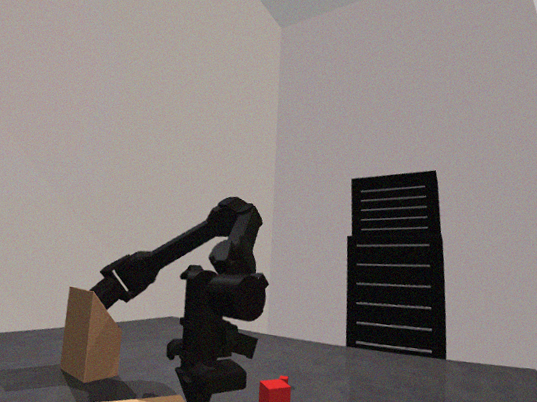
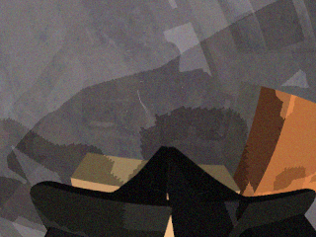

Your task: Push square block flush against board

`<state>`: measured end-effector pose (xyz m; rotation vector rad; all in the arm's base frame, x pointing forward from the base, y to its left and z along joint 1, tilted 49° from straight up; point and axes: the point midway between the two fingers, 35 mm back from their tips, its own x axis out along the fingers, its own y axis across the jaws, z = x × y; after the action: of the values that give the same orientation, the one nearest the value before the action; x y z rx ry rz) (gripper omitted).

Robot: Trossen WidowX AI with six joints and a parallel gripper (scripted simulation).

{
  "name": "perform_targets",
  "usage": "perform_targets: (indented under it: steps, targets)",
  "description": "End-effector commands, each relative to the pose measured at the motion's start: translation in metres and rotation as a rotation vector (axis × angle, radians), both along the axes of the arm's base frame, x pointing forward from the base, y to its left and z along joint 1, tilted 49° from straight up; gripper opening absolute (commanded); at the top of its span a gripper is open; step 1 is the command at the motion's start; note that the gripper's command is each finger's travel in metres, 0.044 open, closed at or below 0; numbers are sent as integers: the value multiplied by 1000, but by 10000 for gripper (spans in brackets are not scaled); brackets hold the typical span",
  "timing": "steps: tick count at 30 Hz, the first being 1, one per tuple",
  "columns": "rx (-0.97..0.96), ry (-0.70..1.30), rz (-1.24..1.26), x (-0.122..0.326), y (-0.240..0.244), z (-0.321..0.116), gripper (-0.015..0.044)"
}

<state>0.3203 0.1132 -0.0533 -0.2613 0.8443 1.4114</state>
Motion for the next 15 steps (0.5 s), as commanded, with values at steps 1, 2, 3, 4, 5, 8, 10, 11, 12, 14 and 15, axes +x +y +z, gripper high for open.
perform_targets:
  steps: [1,2,3,4,5,8,10,11,12,14,15]
  targets:
    - [-7,19,6,-9,-5,-12,0]
    - [-7,19,6,-10,-6,-13,0]
    - [-6,19,6,-10,-7,-14,0]
    - [-6,19,6,-11,-8,-15,0]
    - [-6,19,6,-12,-9,-16,0]
    - [-6,19,6,-12,-9,-17,0]
    - [-6,19,6,-12,-9,-17,0]
    - [-6,19,6,-12,-9,-17,0]
    - [-6,19,6,-12,-9,-17,0]
    - [-6,19,6,-12,-9,-17,0]
    - [-6,19,6,-12,-9,-17,0]
